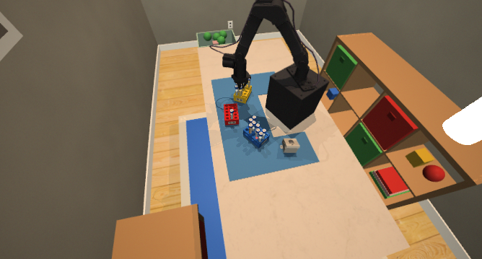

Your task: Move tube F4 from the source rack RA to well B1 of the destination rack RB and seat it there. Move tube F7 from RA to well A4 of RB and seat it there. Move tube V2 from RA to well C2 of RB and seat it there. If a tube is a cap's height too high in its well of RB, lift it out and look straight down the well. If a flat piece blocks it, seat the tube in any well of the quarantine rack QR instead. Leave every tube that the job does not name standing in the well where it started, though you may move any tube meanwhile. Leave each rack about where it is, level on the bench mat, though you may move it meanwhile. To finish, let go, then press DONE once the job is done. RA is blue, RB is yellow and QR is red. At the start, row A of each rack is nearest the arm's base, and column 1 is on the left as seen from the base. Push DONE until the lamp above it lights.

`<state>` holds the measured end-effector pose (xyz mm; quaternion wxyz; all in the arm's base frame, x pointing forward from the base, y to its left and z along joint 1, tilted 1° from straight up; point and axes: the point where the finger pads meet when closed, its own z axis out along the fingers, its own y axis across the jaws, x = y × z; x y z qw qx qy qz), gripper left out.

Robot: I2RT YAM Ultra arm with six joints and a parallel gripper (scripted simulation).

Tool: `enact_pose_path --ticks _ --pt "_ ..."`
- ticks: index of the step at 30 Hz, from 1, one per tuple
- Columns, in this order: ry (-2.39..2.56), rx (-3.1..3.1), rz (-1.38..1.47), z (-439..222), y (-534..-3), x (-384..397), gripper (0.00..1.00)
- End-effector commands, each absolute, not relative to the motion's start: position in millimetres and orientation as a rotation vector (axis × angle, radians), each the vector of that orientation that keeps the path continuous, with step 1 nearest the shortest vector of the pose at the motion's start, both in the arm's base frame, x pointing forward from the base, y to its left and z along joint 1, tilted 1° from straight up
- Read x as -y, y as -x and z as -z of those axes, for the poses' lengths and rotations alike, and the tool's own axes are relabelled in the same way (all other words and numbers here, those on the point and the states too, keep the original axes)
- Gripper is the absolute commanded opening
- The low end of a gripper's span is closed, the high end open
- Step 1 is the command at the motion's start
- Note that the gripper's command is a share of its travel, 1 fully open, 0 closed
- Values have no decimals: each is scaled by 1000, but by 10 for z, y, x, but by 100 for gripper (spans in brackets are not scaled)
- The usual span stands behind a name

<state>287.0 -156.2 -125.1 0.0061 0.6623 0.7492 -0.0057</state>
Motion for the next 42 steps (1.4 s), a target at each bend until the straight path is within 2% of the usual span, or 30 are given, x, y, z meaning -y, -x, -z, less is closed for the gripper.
enact_pose_path --ticks 1,19,20,31,32,42 --pt "-2059 -2314 7 1265 -2974 1673 0" --pt "-2064 -2330 12 1284 -2917 1603 0" --pt "-2064 -2330 12 1284 -2917 1603 24" --pt "-2064 -2330 12 1284 -2917 1603 24" --pt "-2064 -2330 12 1284 -2917 1603 30" --pt "-2064 -2330 12 1284 -2917 1603 30"
